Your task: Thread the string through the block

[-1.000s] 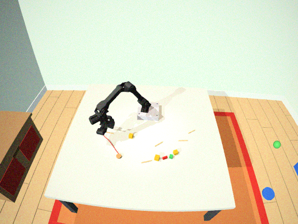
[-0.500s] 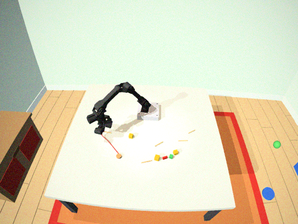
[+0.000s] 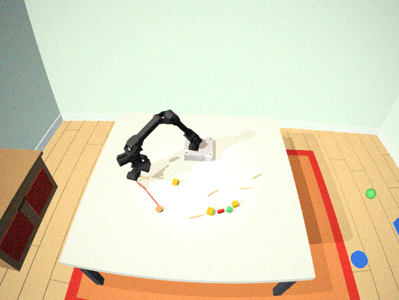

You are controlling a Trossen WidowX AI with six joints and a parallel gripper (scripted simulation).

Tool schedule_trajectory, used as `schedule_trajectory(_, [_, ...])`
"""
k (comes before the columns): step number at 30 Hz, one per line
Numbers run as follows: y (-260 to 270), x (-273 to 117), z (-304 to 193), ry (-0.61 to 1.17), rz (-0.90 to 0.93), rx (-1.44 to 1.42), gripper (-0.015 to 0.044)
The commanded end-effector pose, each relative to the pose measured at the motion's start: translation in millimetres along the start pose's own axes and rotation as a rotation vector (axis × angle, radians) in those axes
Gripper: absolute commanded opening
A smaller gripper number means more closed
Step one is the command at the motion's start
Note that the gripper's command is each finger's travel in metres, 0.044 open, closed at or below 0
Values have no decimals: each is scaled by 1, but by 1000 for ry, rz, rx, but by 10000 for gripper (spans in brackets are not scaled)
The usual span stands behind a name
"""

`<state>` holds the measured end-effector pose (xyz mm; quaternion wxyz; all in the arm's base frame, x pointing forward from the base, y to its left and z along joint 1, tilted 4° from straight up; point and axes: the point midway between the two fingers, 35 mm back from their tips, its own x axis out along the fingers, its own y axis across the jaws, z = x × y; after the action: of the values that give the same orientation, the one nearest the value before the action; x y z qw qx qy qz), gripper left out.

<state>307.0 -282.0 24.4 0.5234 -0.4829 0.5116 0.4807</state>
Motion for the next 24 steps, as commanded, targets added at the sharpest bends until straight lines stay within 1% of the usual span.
schedule_trajectory(1, [4, 3, 2, 1, 5, -3, 0])
schedule_trajectory(24, [23, 22, 12, -3, 7, -3, 0])
